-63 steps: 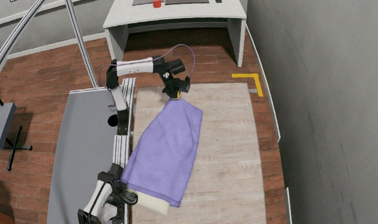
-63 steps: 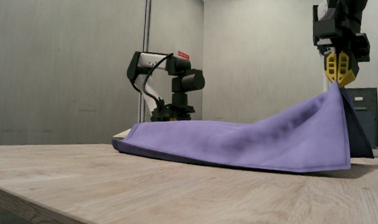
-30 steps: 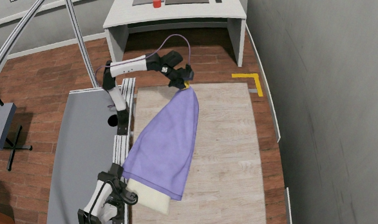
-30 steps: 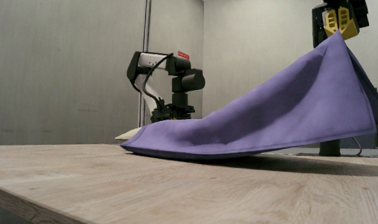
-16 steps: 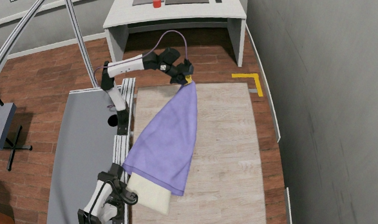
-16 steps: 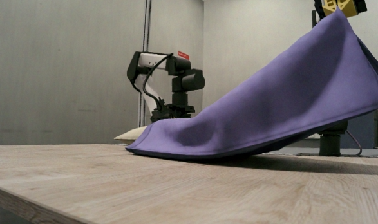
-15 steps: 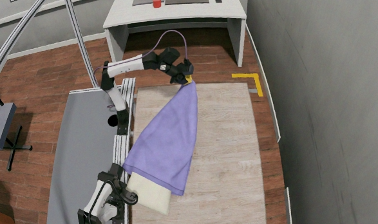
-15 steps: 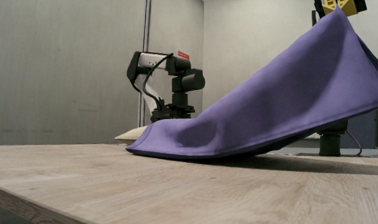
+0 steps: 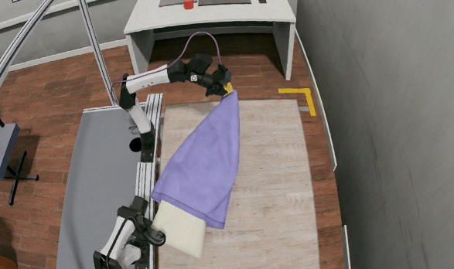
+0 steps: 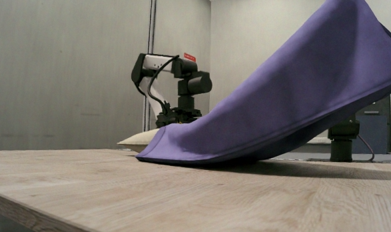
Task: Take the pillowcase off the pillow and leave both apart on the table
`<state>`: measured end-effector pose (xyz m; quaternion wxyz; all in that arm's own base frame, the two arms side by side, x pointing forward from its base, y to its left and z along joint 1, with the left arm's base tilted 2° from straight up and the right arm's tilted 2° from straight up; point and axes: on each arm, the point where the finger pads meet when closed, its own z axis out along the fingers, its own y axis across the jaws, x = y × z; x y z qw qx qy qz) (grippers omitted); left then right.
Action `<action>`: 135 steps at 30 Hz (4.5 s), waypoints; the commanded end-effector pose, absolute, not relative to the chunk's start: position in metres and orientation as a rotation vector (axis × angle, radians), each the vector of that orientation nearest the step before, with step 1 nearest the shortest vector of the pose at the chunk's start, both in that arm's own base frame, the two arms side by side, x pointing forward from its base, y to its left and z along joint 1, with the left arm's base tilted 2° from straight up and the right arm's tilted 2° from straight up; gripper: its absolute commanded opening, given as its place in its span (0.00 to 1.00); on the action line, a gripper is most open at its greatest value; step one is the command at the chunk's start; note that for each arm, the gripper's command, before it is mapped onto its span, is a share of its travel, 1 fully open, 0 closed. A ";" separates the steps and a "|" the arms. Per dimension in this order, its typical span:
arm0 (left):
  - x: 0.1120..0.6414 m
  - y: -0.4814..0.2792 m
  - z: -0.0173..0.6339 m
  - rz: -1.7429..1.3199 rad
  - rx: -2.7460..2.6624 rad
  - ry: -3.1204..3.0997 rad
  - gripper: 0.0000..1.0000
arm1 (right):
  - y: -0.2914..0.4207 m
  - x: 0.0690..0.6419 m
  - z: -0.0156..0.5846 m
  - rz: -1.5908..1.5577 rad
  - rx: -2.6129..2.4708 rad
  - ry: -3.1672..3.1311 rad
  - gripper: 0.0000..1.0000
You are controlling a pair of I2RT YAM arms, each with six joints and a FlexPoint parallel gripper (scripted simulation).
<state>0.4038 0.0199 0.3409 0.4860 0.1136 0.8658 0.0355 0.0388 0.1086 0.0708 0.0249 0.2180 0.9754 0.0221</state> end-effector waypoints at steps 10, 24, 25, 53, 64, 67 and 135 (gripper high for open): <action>0.409 0.024 0.420 0.149 0.201 1.860 0.00 | 0.110 0.039 0.077 0.077 0.679 3.016 0.00; 0.402 0.020 0.461 0.149 0.169 1.730 0.00 | 0.110 0.039 0.077 0.077 0.679 3.016 0.00; 0.401 0.020 0.464 0.149 0.165 1.720 0.00 | 0.110 0.039 0.077 0.077 0.679 3.016 0.00; 0.383 0.015 0.533 0.131 0.096 1.495 0.00 | 0.110 0.039 0.077 0.077 0.679 3.016 0.00; 0.371 0.012 0.561 0.114 0.071 1.400 0.00 | 0.110 0.039 0.077 0.077 0.679 3.016 0.00; 0.363 0.011 0.572 0.109 0.063 1.363 0.00 | 0.110 0.039 0.077 0.077 0.679 3.016 0.00; 0.299 0.009 0.664 0.037 -0.019 1.026 0.00 | 0.110 0.039 0.077 0.077 0.679 3.016 0.00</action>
